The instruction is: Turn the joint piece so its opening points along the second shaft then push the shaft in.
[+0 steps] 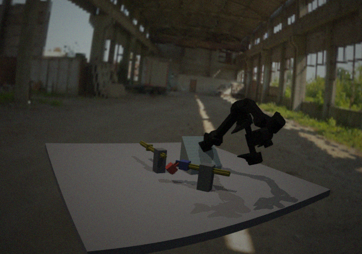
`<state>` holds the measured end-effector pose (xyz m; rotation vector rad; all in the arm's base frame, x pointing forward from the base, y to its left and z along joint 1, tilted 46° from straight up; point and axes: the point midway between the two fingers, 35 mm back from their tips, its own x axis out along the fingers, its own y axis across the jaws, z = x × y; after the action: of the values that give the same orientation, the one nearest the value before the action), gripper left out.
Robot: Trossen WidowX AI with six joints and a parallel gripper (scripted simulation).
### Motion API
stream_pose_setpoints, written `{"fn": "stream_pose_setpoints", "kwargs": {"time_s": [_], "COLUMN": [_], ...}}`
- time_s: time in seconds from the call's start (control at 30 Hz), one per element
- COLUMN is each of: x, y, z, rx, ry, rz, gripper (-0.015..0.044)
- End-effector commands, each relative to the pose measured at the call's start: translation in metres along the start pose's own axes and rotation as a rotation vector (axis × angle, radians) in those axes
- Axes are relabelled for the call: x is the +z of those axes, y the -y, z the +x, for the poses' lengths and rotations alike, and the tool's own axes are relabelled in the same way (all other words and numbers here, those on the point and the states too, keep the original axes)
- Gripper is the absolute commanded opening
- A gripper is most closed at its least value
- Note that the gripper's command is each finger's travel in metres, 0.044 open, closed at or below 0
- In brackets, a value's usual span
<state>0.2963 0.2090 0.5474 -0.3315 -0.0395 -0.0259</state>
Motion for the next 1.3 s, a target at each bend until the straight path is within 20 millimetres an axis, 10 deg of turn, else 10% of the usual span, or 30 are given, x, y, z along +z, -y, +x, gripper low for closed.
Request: {"fn": "stream_pose_setpoints", "kwargs": {"time_s": [0.0,0.73,1.27], "x": [0.000,-0.085,-0.189], "y": [0.000,-0.016,-0.014], "z": [0.000,0.072,0.119], "rx": [0.000,0.132,0.305], "ry": [0.000,-0.176,-0.447], "rz": [0.000,-0.168,-0.201], "gripper": [0.0426,0.0440,0.0440]}}
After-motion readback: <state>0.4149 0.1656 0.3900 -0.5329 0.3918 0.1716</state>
